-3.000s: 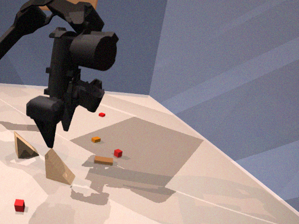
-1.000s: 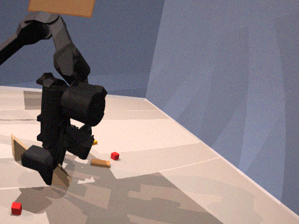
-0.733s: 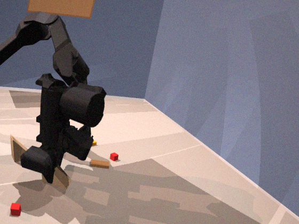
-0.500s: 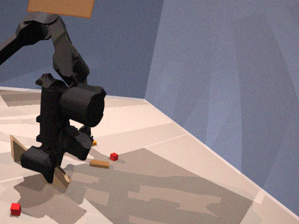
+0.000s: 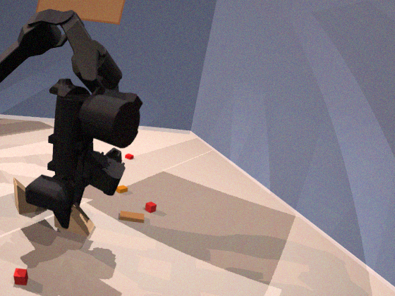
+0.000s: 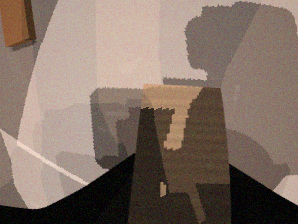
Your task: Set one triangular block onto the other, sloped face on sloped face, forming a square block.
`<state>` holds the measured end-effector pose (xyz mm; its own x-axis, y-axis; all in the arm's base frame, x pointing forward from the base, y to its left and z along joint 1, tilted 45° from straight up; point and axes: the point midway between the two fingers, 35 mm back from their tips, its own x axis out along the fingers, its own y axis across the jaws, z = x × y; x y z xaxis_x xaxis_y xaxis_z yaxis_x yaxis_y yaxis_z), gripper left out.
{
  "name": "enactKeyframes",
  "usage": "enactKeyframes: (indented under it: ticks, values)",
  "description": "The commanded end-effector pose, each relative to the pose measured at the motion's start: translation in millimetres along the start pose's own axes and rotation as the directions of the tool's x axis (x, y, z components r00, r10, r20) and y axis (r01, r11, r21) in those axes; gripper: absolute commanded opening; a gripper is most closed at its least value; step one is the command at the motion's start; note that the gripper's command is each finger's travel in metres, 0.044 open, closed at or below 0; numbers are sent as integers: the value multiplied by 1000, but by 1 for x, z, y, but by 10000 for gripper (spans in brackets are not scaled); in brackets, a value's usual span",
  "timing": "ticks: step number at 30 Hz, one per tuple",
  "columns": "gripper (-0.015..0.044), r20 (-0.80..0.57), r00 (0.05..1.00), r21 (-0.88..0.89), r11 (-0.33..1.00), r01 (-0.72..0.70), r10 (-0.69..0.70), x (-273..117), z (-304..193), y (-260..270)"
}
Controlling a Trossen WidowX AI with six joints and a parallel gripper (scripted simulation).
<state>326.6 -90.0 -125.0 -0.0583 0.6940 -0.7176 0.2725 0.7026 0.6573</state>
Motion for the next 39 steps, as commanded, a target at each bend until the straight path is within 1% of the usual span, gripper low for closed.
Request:
enactKeyframes:
  ticks: [1,10,14,18,29,34,39]
  values:
    - [0,2,1000,-2,1000,4,-4,-2,0,0]
    - [0,0,1000,42,999,0,0,0,0,0]
    - [0,0,1000,122,992,0,0,0,0,0]
    - [0,1,1000,243,970,0,0,0,0,0]
    - [0,2,1000,549,836,-2,1,0,0,0]
    - [0,2,1000,627,779,-2,1,0,0,0]
    - [0,3,1000,724,690,-3,1,0,0,0]
